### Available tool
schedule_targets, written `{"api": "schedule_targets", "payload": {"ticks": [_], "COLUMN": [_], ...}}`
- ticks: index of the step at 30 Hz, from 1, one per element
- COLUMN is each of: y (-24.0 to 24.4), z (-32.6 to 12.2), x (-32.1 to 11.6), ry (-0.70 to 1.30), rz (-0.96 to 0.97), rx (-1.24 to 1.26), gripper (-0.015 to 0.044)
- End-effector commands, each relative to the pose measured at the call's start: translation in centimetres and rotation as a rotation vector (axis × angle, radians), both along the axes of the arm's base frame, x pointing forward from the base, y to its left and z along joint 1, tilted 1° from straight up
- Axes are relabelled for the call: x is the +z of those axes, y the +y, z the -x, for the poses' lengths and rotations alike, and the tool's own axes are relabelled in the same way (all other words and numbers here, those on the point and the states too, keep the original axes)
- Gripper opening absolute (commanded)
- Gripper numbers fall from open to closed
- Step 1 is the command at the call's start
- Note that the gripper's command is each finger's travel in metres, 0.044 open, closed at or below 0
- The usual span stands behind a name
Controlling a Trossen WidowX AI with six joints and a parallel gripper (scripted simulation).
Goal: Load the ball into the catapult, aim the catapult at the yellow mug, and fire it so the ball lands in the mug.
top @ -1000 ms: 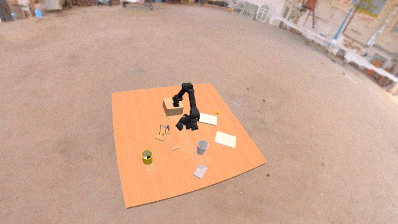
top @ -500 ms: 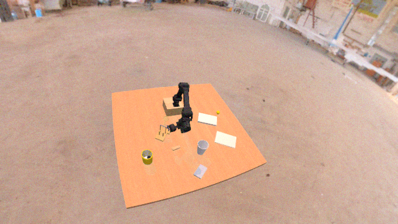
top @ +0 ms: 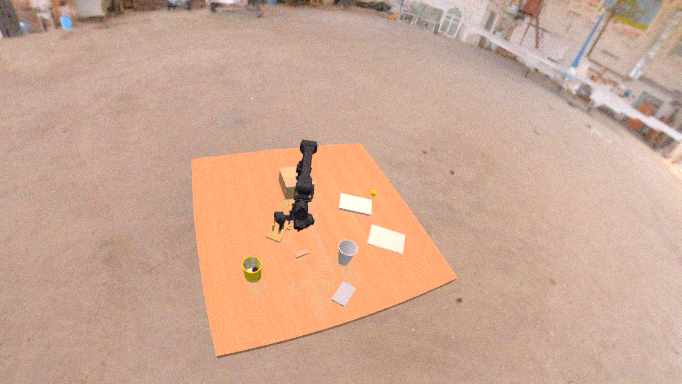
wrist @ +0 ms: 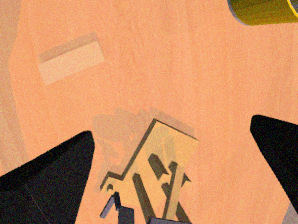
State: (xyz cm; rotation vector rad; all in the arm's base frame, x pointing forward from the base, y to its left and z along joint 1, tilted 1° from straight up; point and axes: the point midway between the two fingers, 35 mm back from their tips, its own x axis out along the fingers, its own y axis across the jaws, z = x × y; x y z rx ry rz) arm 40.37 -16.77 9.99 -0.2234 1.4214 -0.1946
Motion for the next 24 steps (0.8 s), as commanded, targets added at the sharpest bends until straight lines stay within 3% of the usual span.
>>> {"api": "schedule_targets", "payload": {"ticks": [1,24], "y": [-1.9,-15.6], "z": [-0.9,-2.9], "x": [1.3,12.7], "ry": [-0.093,-0.688], "rz": [-0.014,-0.026], "rx": [-0.07,-0.41], "gripper": [0.044,0.044]}}
